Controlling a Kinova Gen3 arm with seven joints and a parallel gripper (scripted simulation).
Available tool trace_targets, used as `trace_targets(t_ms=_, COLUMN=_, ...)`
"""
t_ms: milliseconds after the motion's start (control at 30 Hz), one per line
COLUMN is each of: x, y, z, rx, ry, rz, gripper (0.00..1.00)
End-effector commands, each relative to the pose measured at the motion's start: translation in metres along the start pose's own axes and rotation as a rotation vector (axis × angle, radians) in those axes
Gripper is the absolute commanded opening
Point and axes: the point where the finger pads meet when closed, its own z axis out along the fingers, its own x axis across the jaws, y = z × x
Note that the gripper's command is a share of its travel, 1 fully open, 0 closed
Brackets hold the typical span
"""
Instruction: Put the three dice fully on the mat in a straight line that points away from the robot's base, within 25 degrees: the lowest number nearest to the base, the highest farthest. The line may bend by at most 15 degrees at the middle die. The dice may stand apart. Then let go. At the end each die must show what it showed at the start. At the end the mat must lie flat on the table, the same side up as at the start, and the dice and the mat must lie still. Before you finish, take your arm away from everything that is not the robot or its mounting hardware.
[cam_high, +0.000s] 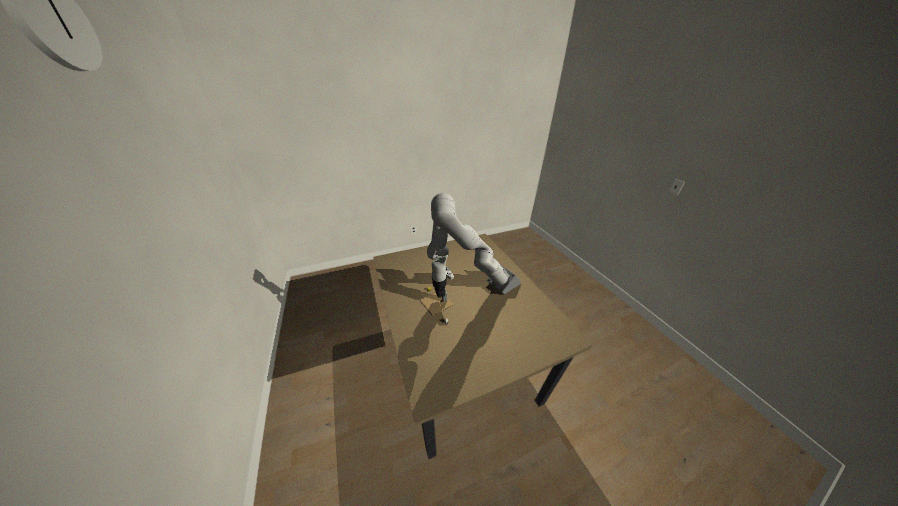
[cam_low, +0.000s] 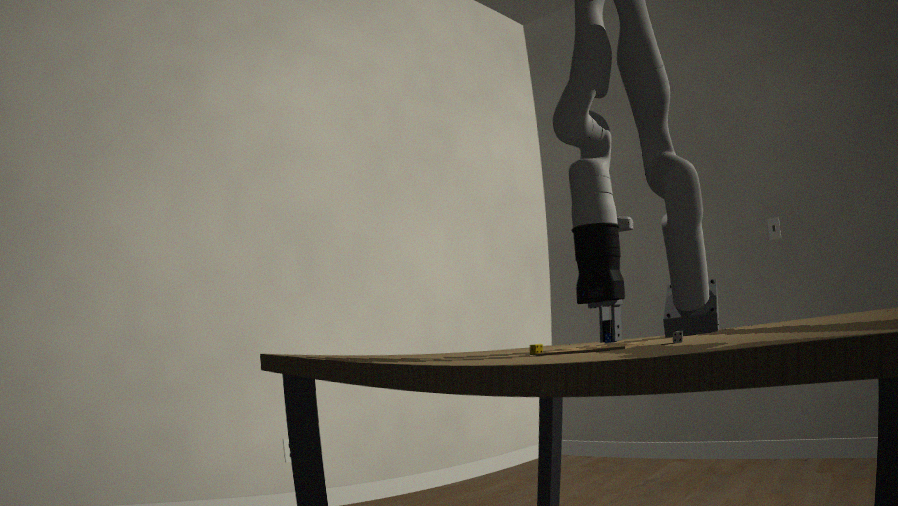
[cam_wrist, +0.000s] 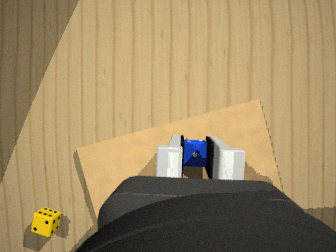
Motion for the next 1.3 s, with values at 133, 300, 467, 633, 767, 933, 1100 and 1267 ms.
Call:
trace_targets(t_ms=133, x=-0.0001, y=0.0002, z=-0.0002, rx=-0.001, ry=0.000, rz=0.000, gripper=0.34)
trace_targets(t_ms=300, x=-0.0001, y=0.0002, z=-0.0002, rx=-0.001, ry=0.000, rz=0.000, gripper=0.34)
trace_targets(t_ms=467, x=-0.0001, y=0.0002, z=-0.0002, rx=-0.001, ry=0.000, rz=0.000, gripper=0.34)
trace_targets(t_ms=633, x=-0.0001, y=0.0002, z=-0.0002, rx=-0.001, ry=0.000, rz=0.000, gripper=0.34)
trace_targets(t_ms=767, x=-0.0001, y=0.0002, z=-0.0001, rx=-0.001, ry=0.000, rz=0.000, gripper=0.34)
trace_targets(t_ms=933, x=0.0001, y=0.0002, z=0.0005, rx=-0.005, ry=0.001, rz=0.000, gripper=0.34)
trace_targets(t_ms=1100, x=0.0004, y=0.0003, z=0.0020, rx=-0.016, ry=0.002, rz=-0.002, gripper=0.34)
trace_targets(t_ms=1267, x=0.0001, y=0.0003, z=0.0033, rx=-0.026, ry=0.002, rz=-0.002, gripper=0.34)
